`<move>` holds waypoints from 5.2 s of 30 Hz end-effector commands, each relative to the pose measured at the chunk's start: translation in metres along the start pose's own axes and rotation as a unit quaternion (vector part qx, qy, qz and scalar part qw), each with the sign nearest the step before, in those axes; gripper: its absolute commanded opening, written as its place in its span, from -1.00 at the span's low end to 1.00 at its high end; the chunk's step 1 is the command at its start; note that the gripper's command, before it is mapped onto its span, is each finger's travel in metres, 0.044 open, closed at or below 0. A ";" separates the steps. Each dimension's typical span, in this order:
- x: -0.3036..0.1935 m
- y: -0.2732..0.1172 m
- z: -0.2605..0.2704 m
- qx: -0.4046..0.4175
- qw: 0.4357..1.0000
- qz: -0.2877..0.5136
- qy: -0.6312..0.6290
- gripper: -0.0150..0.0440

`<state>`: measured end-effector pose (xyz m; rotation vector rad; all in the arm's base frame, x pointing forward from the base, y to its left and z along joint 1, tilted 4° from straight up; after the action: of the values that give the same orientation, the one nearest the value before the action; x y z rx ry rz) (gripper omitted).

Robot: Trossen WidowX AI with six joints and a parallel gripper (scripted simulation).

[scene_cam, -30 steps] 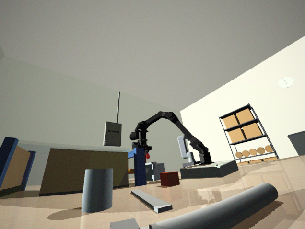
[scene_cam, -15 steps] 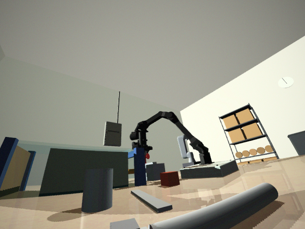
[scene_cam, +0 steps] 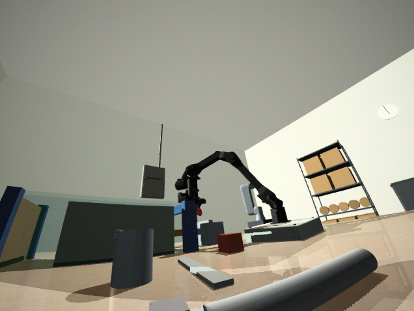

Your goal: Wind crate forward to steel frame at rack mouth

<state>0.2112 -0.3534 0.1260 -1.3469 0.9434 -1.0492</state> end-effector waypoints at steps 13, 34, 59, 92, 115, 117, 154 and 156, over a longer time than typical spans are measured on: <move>-0.015 0.008 0.041 0.023 0.999 0.026 -0.018 -0.49; -0.024 0.007 0.061 0.024 0.999 0.026 -0.018 -0.49; -0.039 0.005 0.081 0.025 0.999 0.027 -0.018 -0.49; -0.069 0.003 0.103 0.026 0.999 0.028 -0.018 -0.49; -0.095 0.001 0.110 0.027 0.999 0.029 -0.018 -0.49; -0.097 0.001 0.111 0.027 0.999 0.029 -0.018 -0.49; -0.139 -0.001 0.107 0.027 0.999 0.031 -0.018 -0.49; -0.141 -0.001 0.107 0.027 0.999 0.031 -0.018 -0.49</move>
<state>0.2813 -0.2052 0.1342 -1.2984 0.8701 -1.0597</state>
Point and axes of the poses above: the point midway between the two fingers, 35 mm back from their tips, its own y axis out along the fingers, its own z axis across the jaws, x = y × z, the point moved 1 cm from there along -y, back along the fingers, and after that the axes turned 11 degrees about y, right-handed, at the moved point
